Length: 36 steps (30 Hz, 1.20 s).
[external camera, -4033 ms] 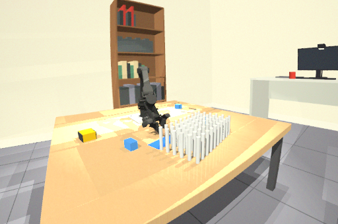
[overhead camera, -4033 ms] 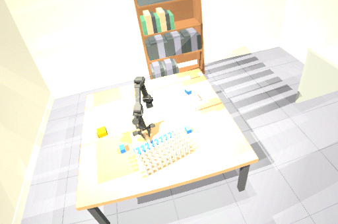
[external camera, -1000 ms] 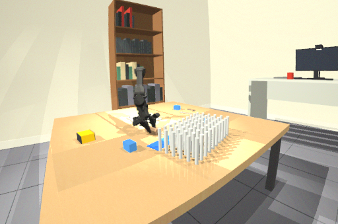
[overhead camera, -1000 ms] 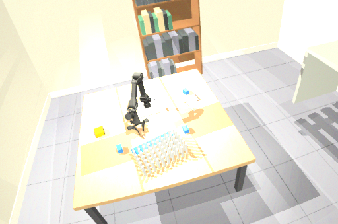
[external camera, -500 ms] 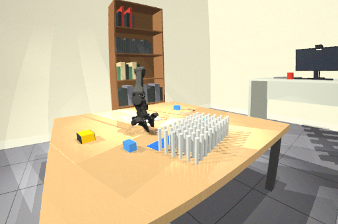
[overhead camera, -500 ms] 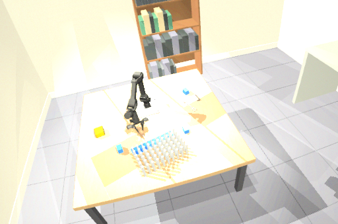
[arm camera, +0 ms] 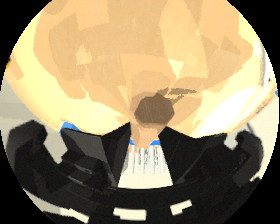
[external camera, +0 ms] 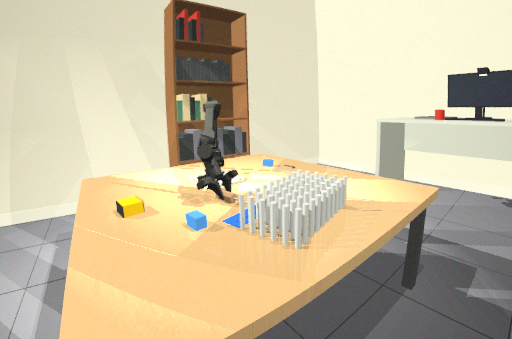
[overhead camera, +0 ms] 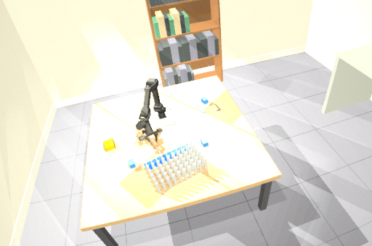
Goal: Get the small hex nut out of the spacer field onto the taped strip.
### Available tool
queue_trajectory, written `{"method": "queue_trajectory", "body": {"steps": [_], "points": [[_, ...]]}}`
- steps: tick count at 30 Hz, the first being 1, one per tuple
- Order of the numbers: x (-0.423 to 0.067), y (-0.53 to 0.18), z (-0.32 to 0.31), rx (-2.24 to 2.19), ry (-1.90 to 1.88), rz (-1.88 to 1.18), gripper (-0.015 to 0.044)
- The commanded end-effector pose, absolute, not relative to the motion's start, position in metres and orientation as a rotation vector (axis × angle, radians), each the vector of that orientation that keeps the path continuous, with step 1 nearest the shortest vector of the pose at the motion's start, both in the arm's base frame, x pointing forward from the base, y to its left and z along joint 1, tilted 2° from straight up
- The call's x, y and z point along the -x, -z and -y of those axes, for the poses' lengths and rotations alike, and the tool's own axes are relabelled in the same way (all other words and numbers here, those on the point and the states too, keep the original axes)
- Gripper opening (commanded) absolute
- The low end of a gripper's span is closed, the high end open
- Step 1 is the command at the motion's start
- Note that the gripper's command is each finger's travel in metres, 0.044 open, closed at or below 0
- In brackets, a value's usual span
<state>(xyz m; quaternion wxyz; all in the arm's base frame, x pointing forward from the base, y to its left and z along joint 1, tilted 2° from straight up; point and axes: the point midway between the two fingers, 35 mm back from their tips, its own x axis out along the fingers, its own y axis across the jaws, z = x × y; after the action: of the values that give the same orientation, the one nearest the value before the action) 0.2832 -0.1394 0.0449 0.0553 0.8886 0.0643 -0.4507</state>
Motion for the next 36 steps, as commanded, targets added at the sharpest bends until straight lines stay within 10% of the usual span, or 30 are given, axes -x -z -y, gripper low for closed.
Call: {"method": "queue_trajectory", "body": {"steps": [1, 36], "points": [[-0.279, -0.045, 0.140, -2.699, 1.366, -0.196, 0.0000], [-0.264, -0.053, 0.142, -2.697, 1.367, -0.196, 0.0000]]}}
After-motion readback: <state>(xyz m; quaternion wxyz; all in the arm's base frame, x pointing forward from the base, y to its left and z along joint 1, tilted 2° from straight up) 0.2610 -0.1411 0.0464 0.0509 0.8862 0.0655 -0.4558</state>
